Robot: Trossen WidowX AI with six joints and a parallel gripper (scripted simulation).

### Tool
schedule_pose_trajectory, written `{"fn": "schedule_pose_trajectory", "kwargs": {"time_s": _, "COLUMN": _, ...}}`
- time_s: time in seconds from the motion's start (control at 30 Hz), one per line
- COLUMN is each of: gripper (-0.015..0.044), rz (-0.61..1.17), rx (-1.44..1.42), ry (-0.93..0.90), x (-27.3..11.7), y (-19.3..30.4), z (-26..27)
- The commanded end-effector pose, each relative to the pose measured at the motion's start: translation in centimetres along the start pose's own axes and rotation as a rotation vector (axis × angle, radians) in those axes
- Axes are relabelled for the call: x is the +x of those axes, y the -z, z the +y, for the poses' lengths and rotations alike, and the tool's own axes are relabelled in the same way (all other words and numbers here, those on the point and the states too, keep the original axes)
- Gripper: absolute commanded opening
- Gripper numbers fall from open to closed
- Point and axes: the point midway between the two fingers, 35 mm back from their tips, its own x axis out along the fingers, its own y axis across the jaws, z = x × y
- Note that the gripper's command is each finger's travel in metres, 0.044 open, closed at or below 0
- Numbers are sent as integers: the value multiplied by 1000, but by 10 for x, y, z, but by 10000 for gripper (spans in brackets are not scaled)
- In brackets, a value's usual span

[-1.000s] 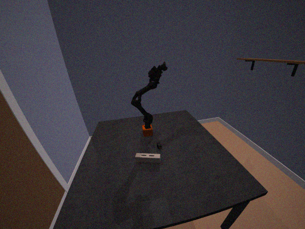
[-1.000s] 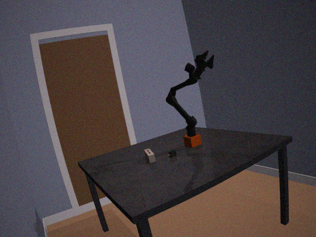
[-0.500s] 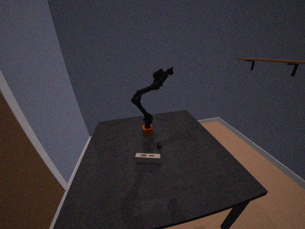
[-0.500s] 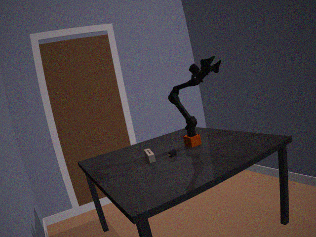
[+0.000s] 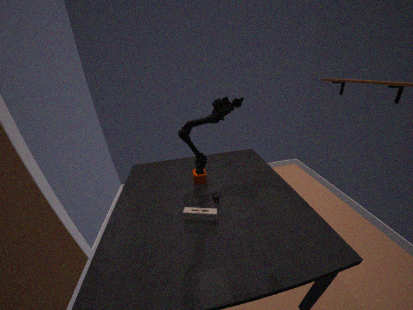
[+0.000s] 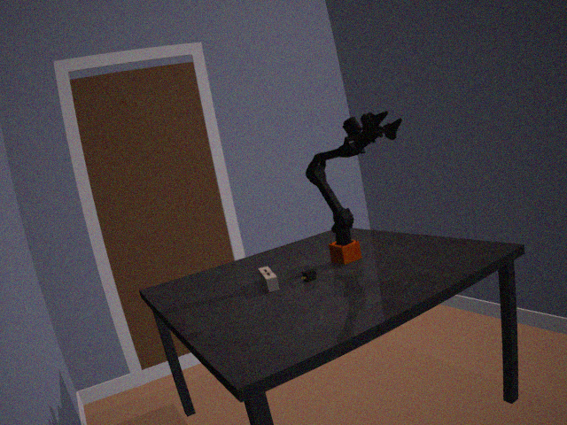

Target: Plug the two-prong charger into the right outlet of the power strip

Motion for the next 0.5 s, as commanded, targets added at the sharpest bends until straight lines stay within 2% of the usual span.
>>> {"fn": "schedule_pose_trajectory", "kwargs": {"time_s": 0.0, "gripper": 440, "rz": 70, "rx": -4, "ry": 15, "x": 3, "y": 25, "z": -5}}
{"fn": "schedule_pose_trajectory", "kwargs": {"time_s": 0.47, "gripper": 440, "rz": 319, "rx": -2, "ry": 94, "x": -7, "y": 106, "z": -39}}
